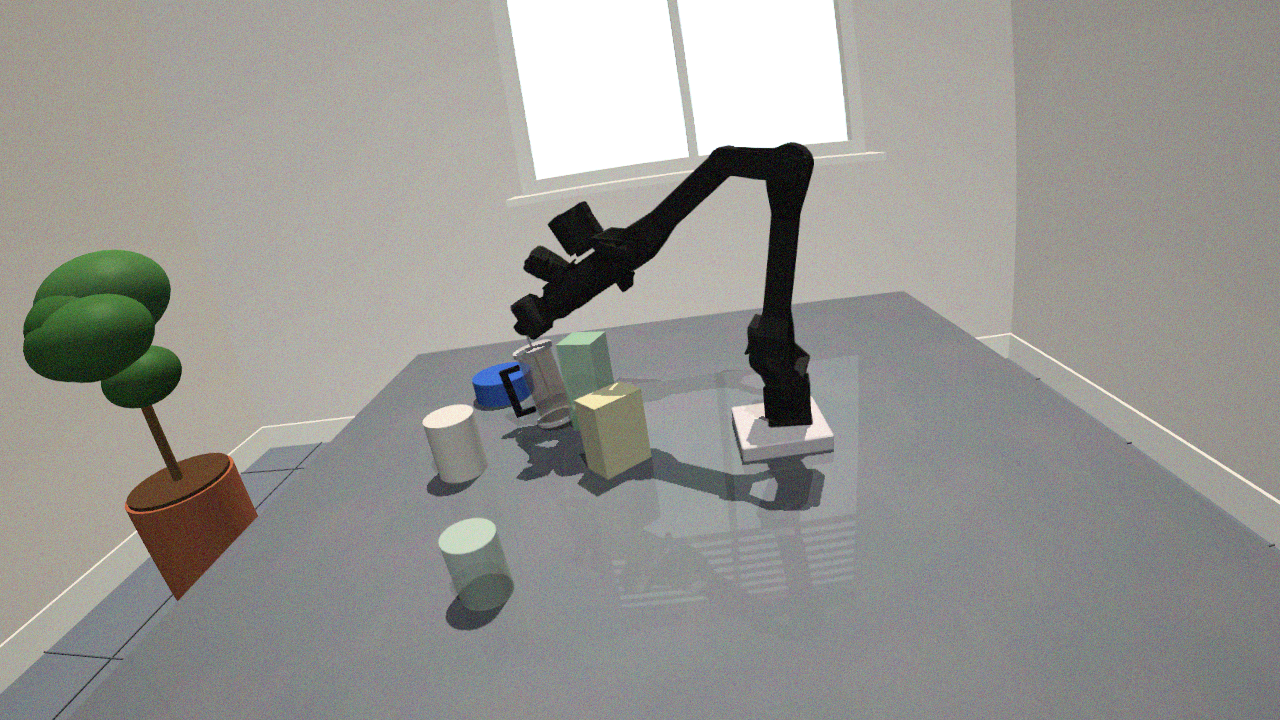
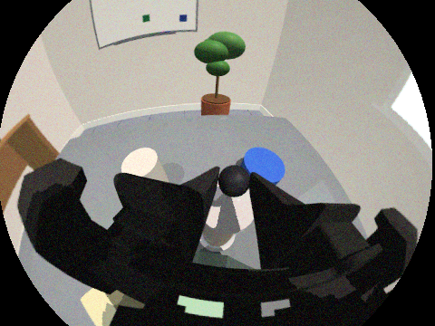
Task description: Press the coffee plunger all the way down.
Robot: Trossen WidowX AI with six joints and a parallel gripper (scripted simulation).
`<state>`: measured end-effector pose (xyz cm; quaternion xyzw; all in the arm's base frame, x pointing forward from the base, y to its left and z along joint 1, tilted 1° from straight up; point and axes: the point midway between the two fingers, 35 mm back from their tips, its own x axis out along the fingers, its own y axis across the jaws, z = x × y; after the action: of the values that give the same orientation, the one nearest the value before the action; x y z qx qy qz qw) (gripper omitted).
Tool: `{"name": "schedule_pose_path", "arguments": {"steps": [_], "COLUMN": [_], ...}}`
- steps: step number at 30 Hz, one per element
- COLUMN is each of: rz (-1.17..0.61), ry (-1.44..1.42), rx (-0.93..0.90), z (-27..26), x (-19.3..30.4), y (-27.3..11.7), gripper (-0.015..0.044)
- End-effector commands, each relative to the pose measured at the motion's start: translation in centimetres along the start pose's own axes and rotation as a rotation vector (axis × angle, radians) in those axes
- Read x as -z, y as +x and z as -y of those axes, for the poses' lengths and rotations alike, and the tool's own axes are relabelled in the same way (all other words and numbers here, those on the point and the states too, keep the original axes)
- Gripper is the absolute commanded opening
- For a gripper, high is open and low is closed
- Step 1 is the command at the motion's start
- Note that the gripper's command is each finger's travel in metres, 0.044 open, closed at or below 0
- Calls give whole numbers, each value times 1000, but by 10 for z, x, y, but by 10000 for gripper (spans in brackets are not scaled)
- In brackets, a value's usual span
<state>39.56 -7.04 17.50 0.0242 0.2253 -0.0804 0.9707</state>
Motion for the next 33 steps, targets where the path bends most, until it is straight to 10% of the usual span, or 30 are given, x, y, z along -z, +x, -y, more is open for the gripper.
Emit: {"name": "schedule_pose_path", "arguments": {"steps": [1,33], "rz": [-40,-40], "ry": [8,8], "rx": [2,2], "z": [0,0], "x": [12,9], "y": [5,7], "gripper": [116,116]}}
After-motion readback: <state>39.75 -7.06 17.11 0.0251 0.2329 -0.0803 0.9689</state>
